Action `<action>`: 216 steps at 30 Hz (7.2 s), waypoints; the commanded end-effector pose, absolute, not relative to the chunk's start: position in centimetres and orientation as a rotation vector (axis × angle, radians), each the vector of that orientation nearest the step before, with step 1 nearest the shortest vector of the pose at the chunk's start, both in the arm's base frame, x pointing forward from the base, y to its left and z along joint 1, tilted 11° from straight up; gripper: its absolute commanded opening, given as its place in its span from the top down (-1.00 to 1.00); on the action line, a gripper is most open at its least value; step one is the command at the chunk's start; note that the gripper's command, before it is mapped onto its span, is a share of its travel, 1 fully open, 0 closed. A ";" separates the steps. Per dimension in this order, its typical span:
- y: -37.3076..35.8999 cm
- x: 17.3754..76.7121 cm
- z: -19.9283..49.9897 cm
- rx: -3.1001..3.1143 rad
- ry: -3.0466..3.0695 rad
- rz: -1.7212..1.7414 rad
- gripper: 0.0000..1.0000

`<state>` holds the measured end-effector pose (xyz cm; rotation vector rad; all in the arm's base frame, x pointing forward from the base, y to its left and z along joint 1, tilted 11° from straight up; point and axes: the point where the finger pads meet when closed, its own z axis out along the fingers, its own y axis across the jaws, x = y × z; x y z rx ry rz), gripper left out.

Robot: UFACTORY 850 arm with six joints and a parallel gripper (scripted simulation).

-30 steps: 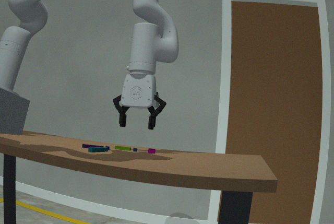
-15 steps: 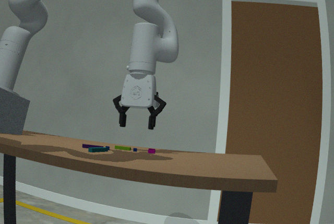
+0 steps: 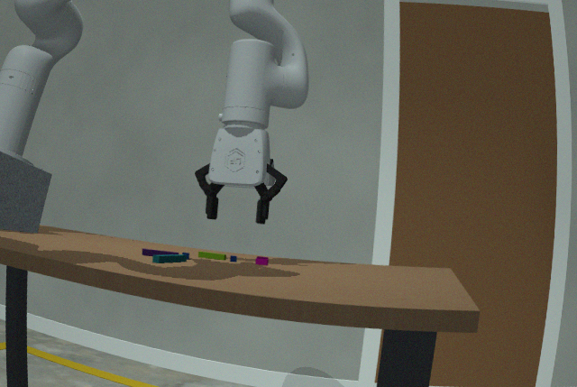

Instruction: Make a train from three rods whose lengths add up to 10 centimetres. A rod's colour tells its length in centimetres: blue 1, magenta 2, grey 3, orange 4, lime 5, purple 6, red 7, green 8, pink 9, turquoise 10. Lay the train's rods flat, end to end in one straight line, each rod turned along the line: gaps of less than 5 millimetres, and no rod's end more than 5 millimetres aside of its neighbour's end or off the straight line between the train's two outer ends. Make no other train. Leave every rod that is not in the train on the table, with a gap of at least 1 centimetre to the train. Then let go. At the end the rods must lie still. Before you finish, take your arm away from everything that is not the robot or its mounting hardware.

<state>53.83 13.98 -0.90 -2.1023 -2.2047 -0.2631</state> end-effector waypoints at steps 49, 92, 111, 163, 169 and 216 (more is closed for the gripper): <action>5.4 55.3 -2.4 -1.254 -2.845 -0.295 -1.00; -5.7 55.0 -4.4 0.076 -3.191 -0.291 -1.00; -5.7 55.0 -4.4 0.076 -3.191 -0.291 -1.00; -5.7 55.0 -4.4 0.076 -3.191 -0.291 -1.00; -5.7 55.0 -4.4 0.076 -3.191 -0.291 -1.00; 4.3 57.2 -2.2 -1.189 -2.876 -0.294 -1.00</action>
